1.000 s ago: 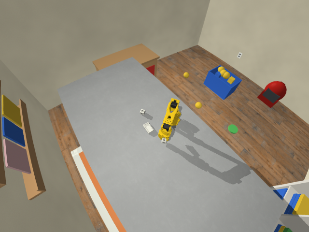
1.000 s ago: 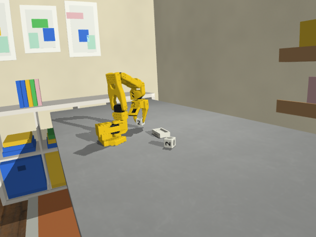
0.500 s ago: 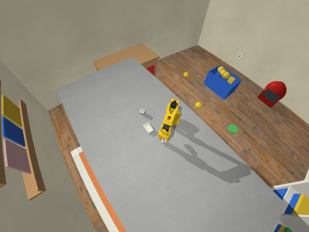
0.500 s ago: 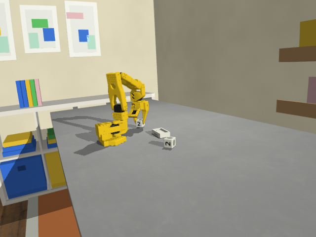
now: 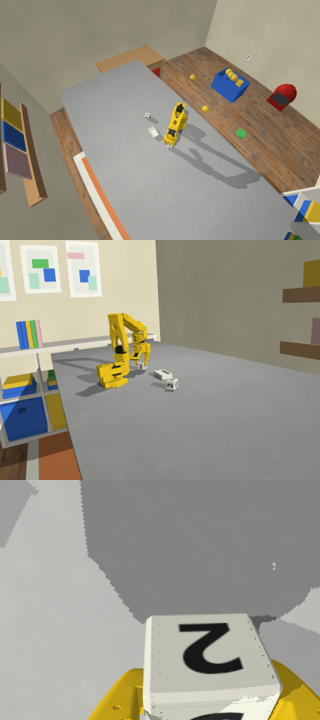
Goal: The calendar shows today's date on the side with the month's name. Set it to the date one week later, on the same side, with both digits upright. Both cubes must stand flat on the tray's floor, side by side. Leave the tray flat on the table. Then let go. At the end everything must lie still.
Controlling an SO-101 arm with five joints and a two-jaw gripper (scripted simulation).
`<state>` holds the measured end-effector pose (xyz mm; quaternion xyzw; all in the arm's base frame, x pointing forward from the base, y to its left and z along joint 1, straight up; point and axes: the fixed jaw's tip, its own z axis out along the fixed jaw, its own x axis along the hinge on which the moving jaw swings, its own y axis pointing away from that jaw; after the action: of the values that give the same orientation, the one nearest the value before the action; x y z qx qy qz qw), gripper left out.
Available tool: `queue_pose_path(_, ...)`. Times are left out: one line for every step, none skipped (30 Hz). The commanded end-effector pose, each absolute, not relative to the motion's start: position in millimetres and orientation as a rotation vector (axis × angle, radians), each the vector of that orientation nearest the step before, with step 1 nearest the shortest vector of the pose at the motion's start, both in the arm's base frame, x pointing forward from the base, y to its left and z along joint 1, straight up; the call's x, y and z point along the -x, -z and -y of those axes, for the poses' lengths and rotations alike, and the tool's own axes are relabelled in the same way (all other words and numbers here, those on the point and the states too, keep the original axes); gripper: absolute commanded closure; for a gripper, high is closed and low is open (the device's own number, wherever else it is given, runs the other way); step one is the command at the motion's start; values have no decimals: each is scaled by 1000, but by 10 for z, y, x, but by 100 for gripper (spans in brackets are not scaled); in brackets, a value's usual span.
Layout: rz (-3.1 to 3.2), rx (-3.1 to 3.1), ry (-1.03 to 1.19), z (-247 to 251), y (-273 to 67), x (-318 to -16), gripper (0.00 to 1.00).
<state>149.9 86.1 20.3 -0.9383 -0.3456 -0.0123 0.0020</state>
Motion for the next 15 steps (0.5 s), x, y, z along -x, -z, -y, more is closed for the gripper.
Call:
queue_pose_path(1079,2939,73,-867,-212,-1535,100)
queue_pose_path(1079,2939,73,-867,-211,-1535,100)
queue_pose_path(1079,2939,73,-867,-211,-1535,100)
queue_pose_path(1079,2939,73,-867,-211,-1535,100)
queue_pose_path(1079,2939,73,-867,-211,-1535,100)
queue_pose_path(1079,2939,73,-867,-211,-1535,100)
queue_pose_path(1079,2939,73,-867,-211,-1535,100)
queue_pose_path(1079,2939,73,-867,-211,-1535,99)
queue_pose_path(1079,2939,73,-867,-211,-1535,98)
queue_pose_path(1079,2939,73,-867,-211,-1535,96)
queue_pose_path(1079,2939,73,-867,-211,-1535,95)
queue_pose_path(1079,2939,73,-867,-211,-1535,92)
queue_pose_path(1079,2939,73,-867,-211,-1535,90)
queue_pose_path(1079,2939,73,-867,-211,-1535,88)
queue_pose_path(1079,2939,73,-867,-211,-1535,86)
